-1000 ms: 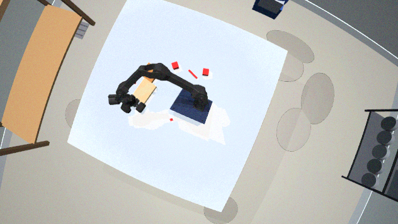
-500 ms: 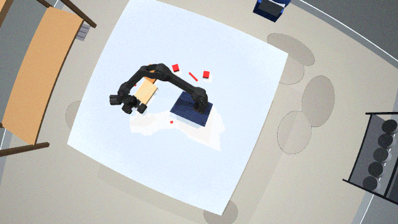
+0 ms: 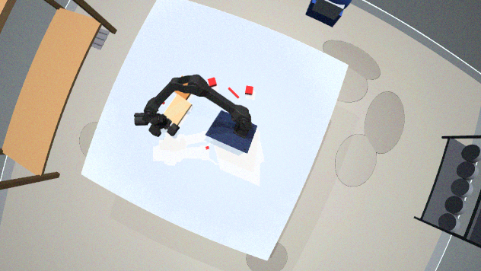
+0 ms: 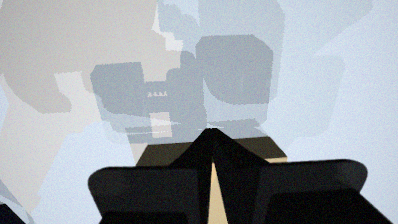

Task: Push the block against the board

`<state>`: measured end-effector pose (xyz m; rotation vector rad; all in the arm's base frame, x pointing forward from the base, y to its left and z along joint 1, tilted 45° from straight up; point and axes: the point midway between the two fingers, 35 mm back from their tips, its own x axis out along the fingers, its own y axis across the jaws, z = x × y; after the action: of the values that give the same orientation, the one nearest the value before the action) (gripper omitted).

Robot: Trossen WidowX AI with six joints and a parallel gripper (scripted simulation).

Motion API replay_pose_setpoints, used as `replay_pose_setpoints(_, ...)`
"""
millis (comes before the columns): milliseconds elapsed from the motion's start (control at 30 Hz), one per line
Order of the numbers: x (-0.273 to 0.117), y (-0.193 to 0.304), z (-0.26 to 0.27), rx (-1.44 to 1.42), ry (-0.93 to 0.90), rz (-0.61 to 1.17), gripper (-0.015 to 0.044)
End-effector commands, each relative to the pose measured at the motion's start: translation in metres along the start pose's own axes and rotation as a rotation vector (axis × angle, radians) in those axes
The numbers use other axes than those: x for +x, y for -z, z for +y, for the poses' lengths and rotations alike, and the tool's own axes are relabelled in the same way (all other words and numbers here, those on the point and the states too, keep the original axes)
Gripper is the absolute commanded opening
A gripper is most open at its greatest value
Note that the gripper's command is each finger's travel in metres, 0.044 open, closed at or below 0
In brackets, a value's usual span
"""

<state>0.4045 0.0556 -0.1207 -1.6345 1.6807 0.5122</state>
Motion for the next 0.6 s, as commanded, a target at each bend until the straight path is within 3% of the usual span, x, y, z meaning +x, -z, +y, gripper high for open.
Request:
replay_pose_setpoints(0, 0.005, 0.009, 0.002, -0.002, -0.008, 0.015, 0.0000)
replay_pose_setpoints(567, 0.005, -0.002, 0.001, -0.002, -0.007, 0.014, 0.0000)
